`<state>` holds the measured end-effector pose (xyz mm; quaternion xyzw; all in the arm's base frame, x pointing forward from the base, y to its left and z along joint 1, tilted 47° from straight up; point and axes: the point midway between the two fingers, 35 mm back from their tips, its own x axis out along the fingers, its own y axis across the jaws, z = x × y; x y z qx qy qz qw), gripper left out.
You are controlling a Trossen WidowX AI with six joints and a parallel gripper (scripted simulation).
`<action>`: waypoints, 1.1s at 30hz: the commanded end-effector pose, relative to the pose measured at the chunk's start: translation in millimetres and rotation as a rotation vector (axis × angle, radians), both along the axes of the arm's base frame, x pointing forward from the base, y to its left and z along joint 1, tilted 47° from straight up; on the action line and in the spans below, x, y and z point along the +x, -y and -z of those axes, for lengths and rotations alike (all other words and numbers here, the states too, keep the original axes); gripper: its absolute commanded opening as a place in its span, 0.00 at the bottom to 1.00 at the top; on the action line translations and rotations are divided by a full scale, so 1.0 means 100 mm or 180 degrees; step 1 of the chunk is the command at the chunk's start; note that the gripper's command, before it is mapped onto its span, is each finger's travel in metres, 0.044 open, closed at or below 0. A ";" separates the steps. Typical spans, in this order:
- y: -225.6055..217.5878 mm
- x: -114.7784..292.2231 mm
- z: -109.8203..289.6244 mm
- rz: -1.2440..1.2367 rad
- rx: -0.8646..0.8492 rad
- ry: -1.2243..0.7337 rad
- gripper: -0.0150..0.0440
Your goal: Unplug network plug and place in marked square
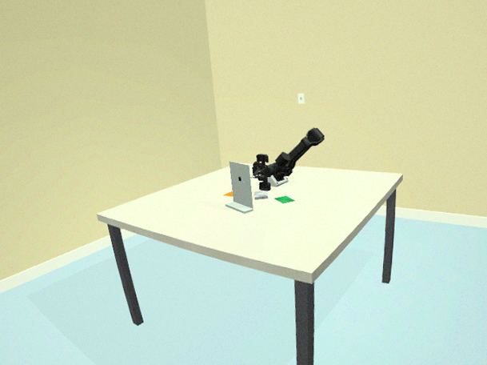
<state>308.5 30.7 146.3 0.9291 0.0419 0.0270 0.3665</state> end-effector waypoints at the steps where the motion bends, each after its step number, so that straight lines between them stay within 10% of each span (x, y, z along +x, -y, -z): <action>1: 0.01 -0.01 -0.01 0.0018 0.0015 0.0005 0.25; 33: 0.17 -0.07 -0.17 0.0006 0.0003 0.0002 0.25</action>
